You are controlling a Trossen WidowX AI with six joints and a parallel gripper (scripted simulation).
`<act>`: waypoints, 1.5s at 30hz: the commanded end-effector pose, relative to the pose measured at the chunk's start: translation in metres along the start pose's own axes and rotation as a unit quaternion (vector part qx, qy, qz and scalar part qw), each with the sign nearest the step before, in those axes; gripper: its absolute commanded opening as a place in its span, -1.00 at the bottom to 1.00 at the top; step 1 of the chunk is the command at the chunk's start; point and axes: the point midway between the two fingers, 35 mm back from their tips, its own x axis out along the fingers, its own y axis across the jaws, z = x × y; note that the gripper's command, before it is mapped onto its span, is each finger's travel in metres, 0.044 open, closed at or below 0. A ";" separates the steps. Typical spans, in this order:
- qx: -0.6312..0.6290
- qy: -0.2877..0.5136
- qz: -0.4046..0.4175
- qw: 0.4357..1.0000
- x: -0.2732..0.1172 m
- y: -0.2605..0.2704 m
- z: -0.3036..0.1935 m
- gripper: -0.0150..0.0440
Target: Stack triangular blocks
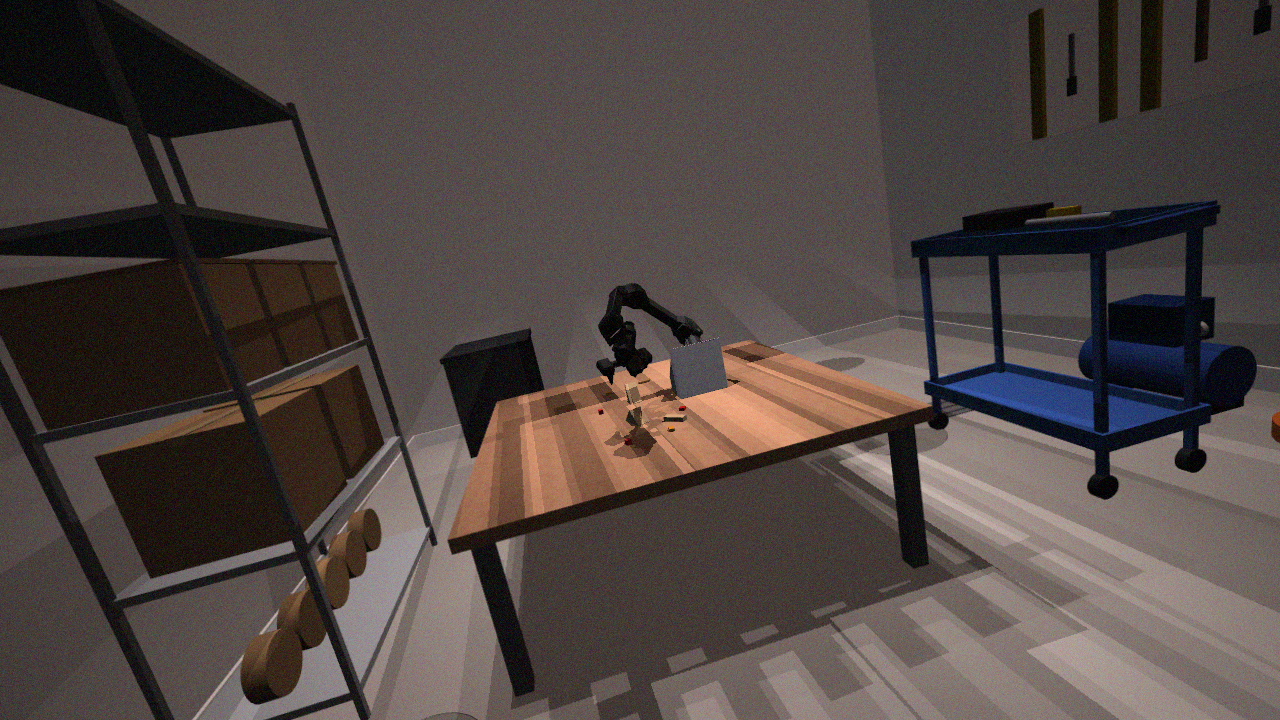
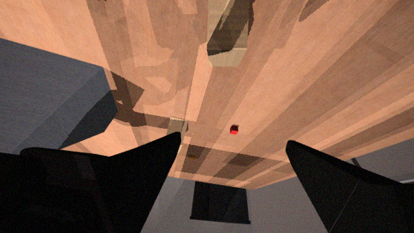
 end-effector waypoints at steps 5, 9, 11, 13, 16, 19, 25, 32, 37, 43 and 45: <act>-0.004 -0.072 0.008 0.997 0.000 0.006 0.071 1.00; -0.004 -0.076 0.008 0.997 0.000 0.006 0.074 1.00; -0.004 -0.076 0.008 0.997 0.007 0.005 0.075 1.00; -0.005 -0.078 0.007 0.997 0.026 0.003 0.079 1.00; -0.005 -0.077 0.007 0.997 0.057 0.002 0.083 1.00; -0.004 -0.074 0.008 0.997 0.087 0.006 0.087 1.00; -0.004 -0.071 0.009 0.997 0.101 0.008 0.088 1.00; -0.002 -0.073 0.012 0.997 0.101 0.007 0.088 0.82; -0.002 -0.073 0.012 0.997 0.101 0.007 0.088 0.38; -0.002 -0.073 0.012 0.997 0.101 0.007 0.088 0.11; -0.002 -0.073 0.012 0.997 0.101 0.007 0.088 0.06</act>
